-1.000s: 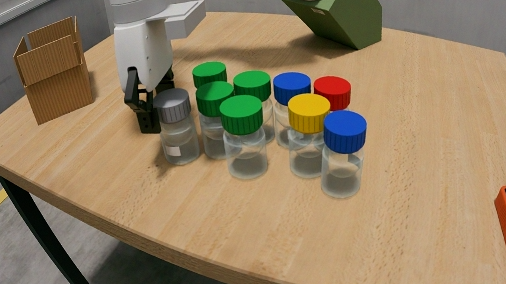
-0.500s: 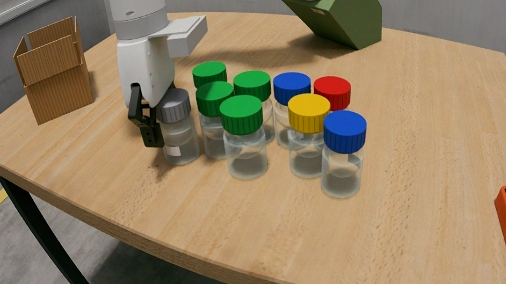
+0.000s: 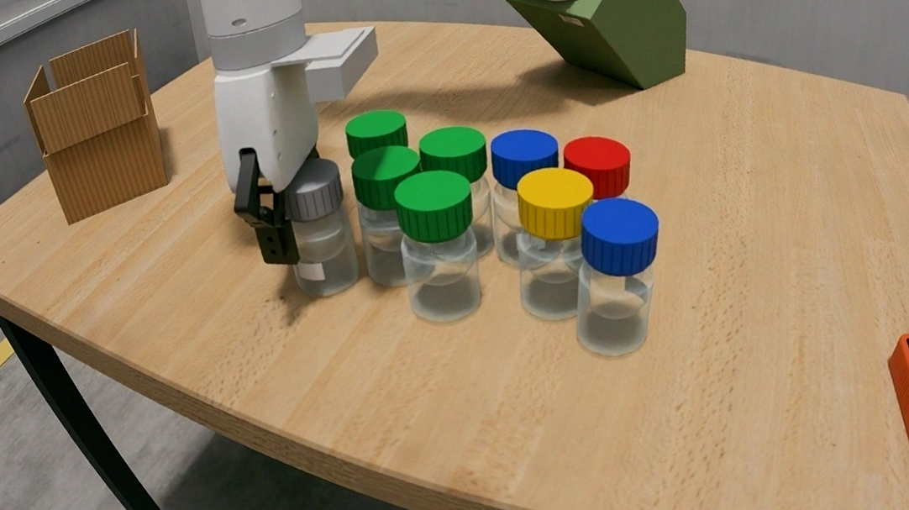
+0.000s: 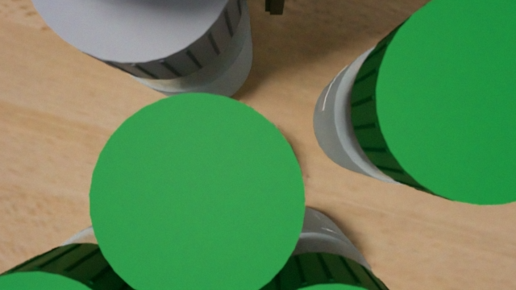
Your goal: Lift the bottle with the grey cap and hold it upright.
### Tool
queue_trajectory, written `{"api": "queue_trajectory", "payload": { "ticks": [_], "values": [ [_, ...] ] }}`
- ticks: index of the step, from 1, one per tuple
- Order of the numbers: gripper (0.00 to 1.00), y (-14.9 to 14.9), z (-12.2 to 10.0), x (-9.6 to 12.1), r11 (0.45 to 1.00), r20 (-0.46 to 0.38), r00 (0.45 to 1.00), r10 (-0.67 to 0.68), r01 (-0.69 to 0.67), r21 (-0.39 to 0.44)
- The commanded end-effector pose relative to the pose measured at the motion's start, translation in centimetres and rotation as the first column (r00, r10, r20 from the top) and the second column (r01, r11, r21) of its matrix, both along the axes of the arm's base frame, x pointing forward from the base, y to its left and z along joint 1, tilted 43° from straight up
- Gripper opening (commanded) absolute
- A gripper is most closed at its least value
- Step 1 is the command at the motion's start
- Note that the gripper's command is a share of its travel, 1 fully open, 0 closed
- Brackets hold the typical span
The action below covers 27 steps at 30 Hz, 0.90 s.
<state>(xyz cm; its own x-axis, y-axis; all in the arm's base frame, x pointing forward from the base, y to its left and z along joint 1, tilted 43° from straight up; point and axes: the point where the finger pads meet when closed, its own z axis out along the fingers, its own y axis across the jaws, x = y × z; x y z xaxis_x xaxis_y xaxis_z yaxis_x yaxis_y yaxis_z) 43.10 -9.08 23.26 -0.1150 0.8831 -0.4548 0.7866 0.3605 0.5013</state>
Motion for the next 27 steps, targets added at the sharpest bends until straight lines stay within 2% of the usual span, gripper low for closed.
{"api": "queue_trajectory", "payload": {
  "ticks": [1, 27],
  "values": [
    [0.79, 0.2, 0.0, 0.0, 1.000, 0.002, 1.000, 0.001, -0.001, 0.000],
    [0.79, 1.7, -0.8, -0.1, 1.000, 0.002, 1.000, 0.001, -0.001, 0.000]
  ]
}}
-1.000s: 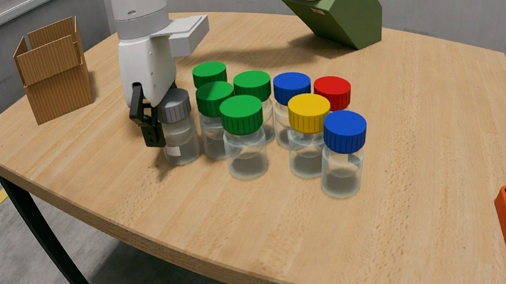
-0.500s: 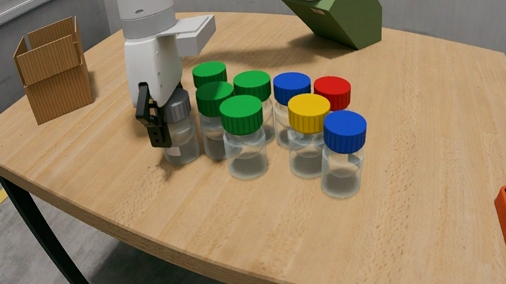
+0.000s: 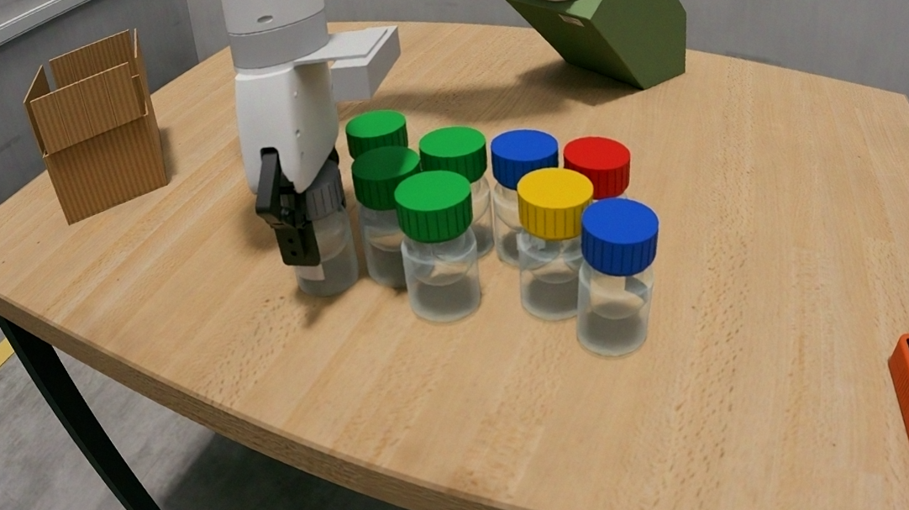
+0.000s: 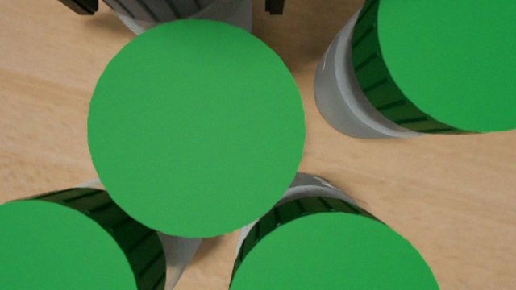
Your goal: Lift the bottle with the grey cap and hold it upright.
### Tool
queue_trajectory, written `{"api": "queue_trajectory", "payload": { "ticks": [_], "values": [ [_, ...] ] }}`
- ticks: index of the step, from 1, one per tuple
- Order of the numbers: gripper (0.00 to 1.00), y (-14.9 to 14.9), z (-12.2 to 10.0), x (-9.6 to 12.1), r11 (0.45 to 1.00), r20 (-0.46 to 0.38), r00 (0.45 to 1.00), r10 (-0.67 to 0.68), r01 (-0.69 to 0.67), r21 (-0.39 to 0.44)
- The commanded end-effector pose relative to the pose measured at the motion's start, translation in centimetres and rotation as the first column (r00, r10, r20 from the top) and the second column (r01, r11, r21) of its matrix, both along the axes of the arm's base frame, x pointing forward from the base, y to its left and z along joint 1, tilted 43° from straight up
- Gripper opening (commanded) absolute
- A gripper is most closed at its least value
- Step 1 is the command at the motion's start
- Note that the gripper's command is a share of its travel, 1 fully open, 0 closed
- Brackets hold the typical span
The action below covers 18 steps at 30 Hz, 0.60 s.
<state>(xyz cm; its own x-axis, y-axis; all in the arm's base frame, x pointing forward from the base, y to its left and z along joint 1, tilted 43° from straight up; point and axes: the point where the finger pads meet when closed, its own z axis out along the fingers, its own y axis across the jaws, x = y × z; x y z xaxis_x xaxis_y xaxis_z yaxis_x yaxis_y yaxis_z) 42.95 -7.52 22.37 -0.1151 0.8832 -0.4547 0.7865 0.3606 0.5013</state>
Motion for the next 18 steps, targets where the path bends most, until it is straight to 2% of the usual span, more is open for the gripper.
{"api": "queue_trajectory", "payload": {
  "ticks": [1, 9, 18],
  "values": [
    [0.79, 0.1, 0.0, 0.0, 1.000, 0.002, 1.000, 0.001, -0.001, 0.000],
    [0.79, 0.2, 0.0, 0.0, 1.000, 0.002, 1.000, 0.001, -0.001, 0.000],
    [0.79, 0.9, 1.6, -1.3, 1.000, 0.002, 1.000, 0.001, -0.001, 0.000]
  ]
}}
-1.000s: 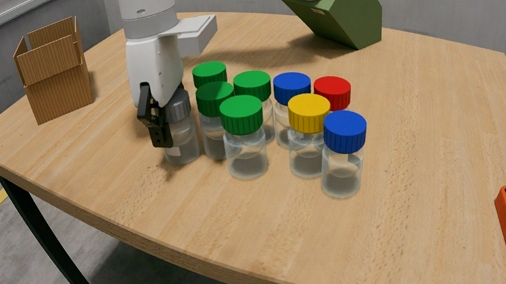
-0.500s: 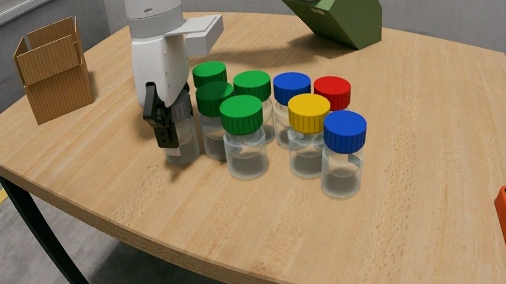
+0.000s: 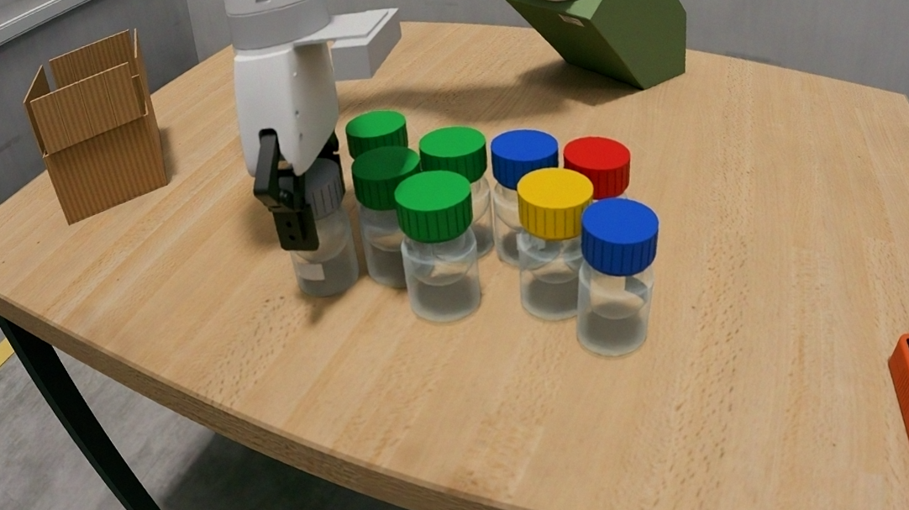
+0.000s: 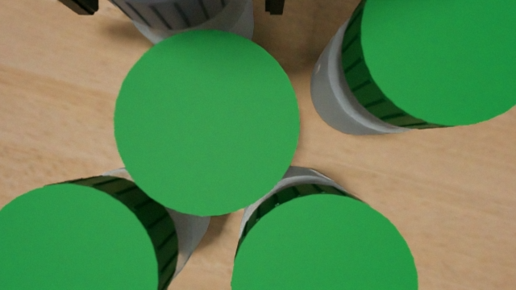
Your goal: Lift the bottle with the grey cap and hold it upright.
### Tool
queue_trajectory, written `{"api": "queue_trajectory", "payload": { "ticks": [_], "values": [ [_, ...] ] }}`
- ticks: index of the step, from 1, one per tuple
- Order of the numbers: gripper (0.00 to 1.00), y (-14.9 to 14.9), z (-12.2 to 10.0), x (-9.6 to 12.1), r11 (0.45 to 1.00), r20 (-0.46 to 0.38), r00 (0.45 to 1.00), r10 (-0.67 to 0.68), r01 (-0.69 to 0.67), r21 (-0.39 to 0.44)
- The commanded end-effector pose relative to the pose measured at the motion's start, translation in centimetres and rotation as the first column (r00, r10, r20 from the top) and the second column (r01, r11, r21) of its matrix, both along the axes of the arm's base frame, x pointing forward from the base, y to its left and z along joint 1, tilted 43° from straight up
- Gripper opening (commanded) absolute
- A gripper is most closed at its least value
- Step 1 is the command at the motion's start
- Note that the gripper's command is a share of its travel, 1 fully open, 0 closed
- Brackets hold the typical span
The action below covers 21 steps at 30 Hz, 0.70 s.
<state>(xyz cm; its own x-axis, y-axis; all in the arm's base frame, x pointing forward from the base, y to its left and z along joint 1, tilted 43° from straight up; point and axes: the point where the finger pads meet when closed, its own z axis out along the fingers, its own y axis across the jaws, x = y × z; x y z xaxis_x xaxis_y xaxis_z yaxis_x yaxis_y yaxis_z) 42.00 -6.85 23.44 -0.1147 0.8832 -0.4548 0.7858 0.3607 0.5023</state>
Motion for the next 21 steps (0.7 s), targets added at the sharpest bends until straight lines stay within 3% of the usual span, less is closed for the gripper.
{"api": "queue_trajectory", "payload": {
  "ticks": [1, 21],
  "values": [
    [0.79, 0.32, 0.75, -0.54, 1.000, 0.001, 1.000, 0.001, -0.001, 0.000],
    [0.79, 0.53, 1.27, -0.98, 1.000, 0.000, 1.000, 0.001, -0.001, 0.000]
  ]
}}
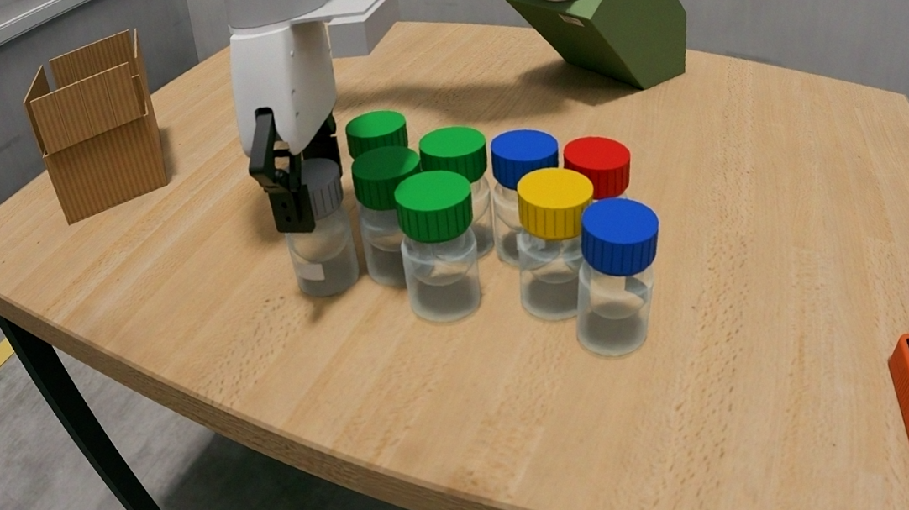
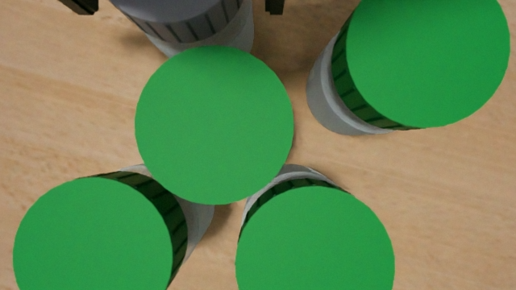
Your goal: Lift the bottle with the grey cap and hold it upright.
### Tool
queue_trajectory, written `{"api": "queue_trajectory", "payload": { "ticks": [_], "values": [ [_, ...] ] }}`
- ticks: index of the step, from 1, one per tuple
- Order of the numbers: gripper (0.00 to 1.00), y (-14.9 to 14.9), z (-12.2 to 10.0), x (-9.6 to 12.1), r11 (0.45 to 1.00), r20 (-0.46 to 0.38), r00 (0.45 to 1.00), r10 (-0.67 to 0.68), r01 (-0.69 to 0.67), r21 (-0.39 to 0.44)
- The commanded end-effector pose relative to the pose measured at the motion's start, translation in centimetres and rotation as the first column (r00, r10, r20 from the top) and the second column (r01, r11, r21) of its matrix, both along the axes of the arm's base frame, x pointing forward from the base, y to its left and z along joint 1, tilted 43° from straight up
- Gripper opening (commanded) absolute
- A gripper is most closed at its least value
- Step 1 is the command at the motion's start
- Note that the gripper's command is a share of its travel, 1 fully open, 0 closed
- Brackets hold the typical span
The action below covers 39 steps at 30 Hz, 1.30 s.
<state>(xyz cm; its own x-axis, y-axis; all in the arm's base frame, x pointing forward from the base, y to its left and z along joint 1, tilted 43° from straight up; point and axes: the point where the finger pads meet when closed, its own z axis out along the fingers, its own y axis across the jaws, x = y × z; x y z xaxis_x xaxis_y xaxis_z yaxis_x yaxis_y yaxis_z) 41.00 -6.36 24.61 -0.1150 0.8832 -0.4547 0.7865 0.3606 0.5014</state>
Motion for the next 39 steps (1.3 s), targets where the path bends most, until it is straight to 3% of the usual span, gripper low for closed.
{"api": "queue_trajectory", "payload": {
  "ticks": [1, 4, 5, 39],
  "values": [
    [0.79, 0.04, 0.10, 0.02, 1.000, 0.002, 1.000, 0.001, -0.001, 0.000],
    [0.79, 0.04, 0.10, 0.02, 1.000, 0.002, 1.000, 0.001, -0.001, 0.000],
    [0.00, 0.04, 0.10, 0.02, 1.000, 0.002, 1.000, 0.001, -0.001, 0.000],
    [0.00, 0.04, 0.10, 0.02, 1.000, 0.002, 1.000, 0.001, -0.001, 0.000]
  ]
}}
